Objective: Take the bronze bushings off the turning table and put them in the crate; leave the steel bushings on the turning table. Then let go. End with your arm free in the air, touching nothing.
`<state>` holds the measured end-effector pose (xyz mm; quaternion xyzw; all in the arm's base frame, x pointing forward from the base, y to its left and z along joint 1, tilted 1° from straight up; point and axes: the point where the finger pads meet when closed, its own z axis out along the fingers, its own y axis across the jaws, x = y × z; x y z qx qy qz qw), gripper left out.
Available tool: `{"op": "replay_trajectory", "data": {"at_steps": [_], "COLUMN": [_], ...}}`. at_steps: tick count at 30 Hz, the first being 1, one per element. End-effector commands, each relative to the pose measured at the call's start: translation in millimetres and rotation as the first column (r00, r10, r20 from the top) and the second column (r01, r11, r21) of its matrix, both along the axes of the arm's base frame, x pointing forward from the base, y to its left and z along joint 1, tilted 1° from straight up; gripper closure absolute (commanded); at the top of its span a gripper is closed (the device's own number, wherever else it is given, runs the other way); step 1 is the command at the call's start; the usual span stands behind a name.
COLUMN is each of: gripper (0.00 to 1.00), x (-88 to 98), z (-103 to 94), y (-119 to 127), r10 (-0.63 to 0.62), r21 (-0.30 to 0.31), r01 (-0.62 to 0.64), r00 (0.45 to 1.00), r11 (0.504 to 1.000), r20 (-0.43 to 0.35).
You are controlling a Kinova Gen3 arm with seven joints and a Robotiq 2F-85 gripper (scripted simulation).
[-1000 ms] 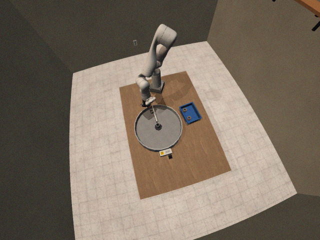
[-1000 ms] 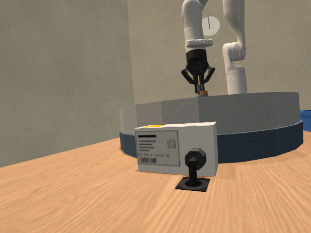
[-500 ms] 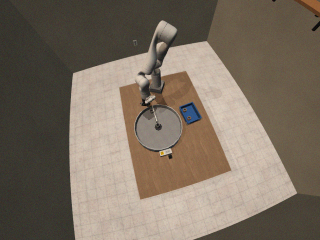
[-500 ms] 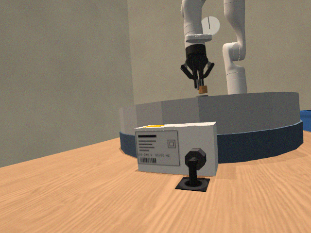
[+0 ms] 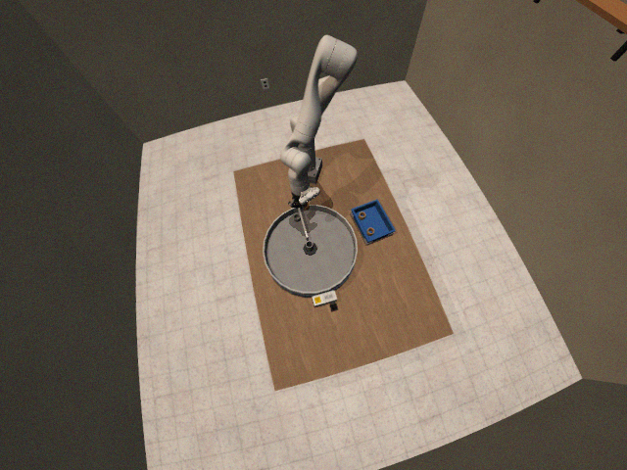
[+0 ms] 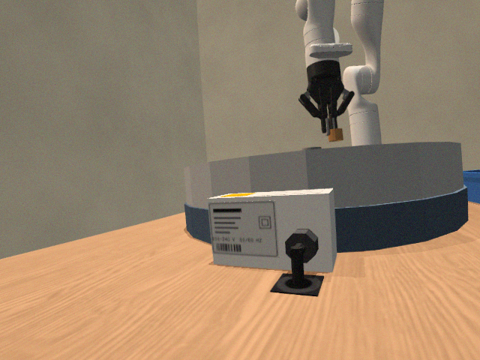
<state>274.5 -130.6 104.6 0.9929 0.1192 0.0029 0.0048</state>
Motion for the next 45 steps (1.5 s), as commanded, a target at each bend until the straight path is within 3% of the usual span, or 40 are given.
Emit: {"op": "replay_trajectory", "data": {"at_steps": [1,3,8,20,25,37,42,45], "gripper": [1.0,1.0,1.0,1.0,1.0,1.0,1.0,1.0], "x": [1.2,1.2,28.4,28.4,55.8,55.8,83.5,83.5], "z": [0.7,0.7,0.4,0.4,0.1,0.1,-0.1,-0.1], "y": [1,1,53,53,104,104,156,156], "r10": [0.005,0.005,0.003,0.003,0.002,0.002,0.001,0.001], "r21": [0.0,0.0,0.0,0.0,0.0,0.0,0.0,0.0], "r01": [-0.005,-0.005,-0.003,-0.003,-0.002,-0.002,-0.001,-0.001], "r00": [1.0,1.0,1.0,1.0,1.0,1.0,1.0,1.0], "r11": [1.0,1.0,1.0,1.0,1.0,1.0,1.0,1.0], "r20": [0.003,0.003,0.002,0.002,0.002,0.002,0.002,0.002]}}
